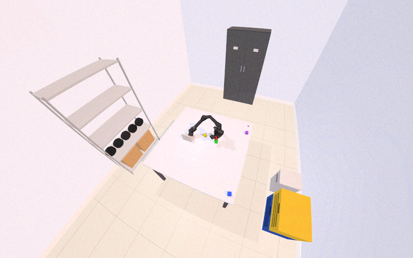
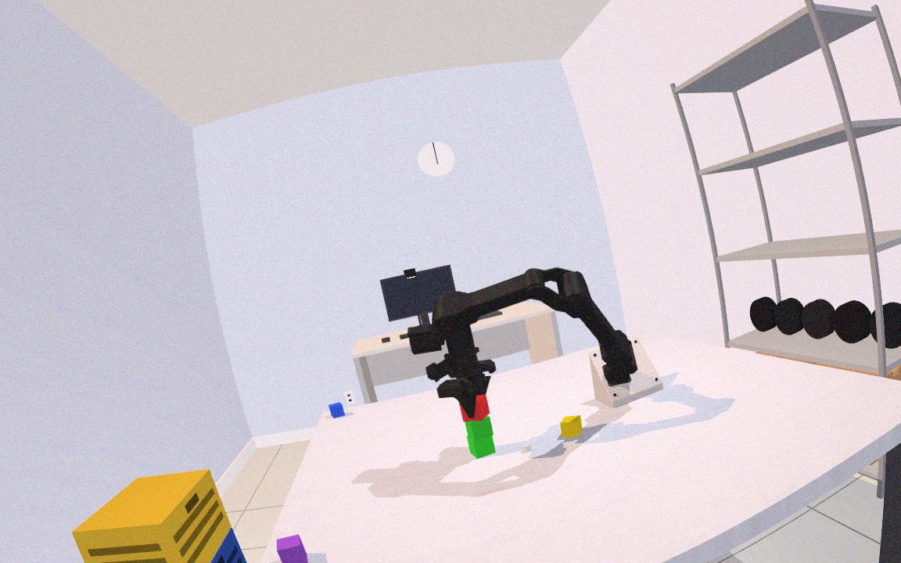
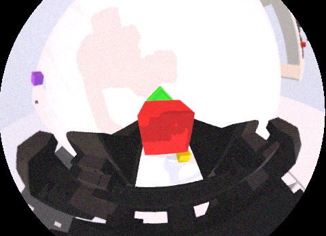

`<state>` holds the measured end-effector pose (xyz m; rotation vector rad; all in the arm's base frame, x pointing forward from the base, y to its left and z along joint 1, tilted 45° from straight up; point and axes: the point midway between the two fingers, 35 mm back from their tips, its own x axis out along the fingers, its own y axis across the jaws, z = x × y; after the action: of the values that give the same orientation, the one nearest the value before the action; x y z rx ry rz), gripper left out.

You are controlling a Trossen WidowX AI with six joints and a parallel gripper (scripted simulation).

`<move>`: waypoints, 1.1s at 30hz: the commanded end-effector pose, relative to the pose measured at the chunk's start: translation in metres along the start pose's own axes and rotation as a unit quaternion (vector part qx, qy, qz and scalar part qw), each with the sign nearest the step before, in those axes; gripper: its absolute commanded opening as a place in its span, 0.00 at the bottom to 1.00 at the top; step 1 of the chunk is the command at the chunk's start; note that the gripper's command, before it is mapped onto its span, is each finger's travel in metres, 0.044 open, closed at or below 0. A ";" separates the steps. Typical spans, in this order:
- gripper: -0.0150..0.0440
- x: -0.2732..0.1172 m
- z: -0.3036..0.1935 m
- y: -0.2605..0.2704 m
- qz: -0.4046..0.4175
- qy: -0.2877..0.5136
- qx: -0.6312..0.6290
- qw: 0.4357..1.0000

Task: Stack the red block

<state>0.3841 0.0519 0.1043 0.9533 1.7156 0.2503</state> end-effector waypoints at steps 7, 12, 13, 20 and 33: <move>0.25 0.001 0.000 -0.001 0.002 0.000 0.003 1.000; 0.25 0.001 0.000 -0.001 0.002 0.000 0.003 1.000; 0.25 0.001 0.000 -0.001 0.002 0.000 0.003 1.000; 0.25 -0.002 0.000 -0.001 0.002 0.000 0.003 1.000; 0.83 0.001 0.000 -0.001 0.001 0.000 0.002 1.000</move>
<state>0.3835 0.0519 0.1035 0.9583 1.7159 0.2474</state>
